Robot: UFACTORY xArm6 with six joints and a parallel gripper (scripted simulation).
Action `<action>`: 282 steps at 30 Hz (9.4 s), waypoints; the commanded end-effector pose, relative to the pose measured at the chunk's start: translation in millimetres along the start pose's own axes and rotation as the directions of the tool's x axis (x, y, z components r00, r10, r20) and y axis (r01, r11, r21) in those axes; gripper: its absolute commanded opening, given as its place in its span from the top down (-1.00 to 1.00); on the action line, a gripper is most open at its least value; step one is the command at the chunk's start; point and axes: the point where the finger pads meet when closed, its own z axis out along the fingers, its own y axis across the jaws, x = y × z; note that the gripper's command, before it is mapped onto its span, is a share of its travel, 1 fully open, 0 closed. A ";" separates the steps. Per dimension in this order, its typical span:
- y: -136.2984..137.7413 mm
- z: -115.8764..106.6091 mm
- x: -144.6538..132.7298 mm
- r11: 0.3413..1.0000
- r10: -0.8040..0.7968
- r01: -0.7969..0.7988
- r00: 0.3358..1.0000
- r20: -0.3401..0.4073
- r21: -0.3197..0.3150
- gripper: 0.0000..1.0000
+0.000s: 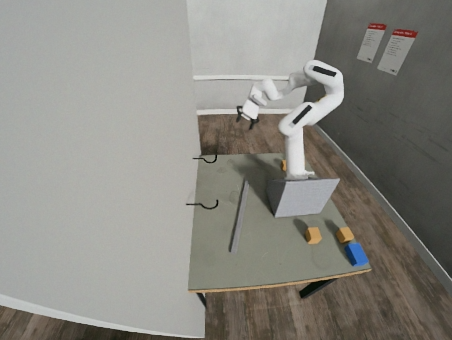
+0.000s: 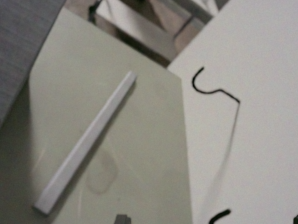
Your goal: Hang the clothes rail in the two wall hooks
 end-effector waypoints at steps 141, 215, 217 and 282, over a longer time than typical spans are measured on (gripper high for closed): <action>54.1 153.4 222.0 0.829 -0.282 0.302 0.953 -0.116 0.471 -1.00; -27.8 353.0 138.2 0.789 0.208 -0.565 0.614 0.762 0.240 -1.00; -31.1 356.7 137.4 0.787 0.224 -0.579 0.589 0.776 0.213 -1.00; -65.9 393.1 114.1 0.782 0.253 -0.601 0.545 0.799 0.163 -1.00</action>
